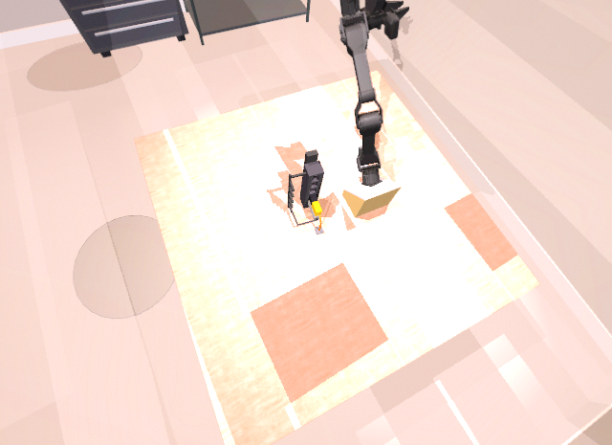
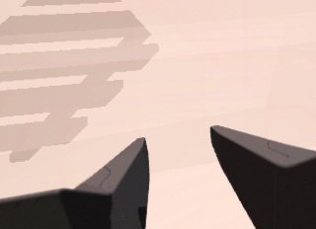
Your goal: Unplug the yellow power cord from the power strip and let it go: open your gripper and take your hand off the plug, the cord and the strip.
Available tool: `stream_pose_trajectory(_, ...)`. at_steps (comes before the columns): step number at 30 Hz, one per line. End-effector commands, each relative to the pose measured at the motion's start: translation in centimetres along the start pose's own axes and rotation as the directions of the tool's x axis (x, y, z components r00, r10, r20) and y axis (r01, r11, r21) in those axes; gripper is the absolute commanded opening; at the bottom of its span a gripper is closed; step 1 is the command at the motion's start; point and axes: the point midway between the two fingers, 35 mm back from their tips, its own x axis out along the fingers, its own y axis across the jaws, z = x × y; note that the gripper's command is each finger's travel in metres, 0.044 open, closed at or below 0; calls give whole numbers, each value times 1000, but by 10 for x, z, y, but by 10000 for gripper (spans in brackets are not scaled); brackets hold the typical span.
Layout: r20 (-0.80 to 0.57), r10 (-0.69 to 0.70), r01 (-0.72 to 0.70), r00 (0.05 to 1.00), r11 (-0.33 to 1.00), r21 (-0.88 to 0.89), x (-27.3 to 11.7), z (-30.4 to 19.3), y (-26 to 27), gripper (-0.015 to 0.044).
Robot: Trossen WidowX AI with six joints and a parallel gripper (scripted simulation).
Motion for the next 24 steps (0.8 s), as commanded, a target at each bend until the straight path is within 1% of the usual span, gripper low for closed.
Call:
stream_pose_trajectory(1,-90,130,-133,987,991,-31,10,-33,45,160)
stream_pose_trajectory(6,-203,298,-309,933,951,-24,8,-70,95,160)
stream_pose_trajectory(11,-311,456,-478,834,878,6,-11,-108,143,160)
stream_pose_trajectory(17,-420,612,-650,670,757,67,-52,-149,192,160)
stream_pose_trajectory(24,-504,719,-780,479,612,132,-106,-183,226,160)
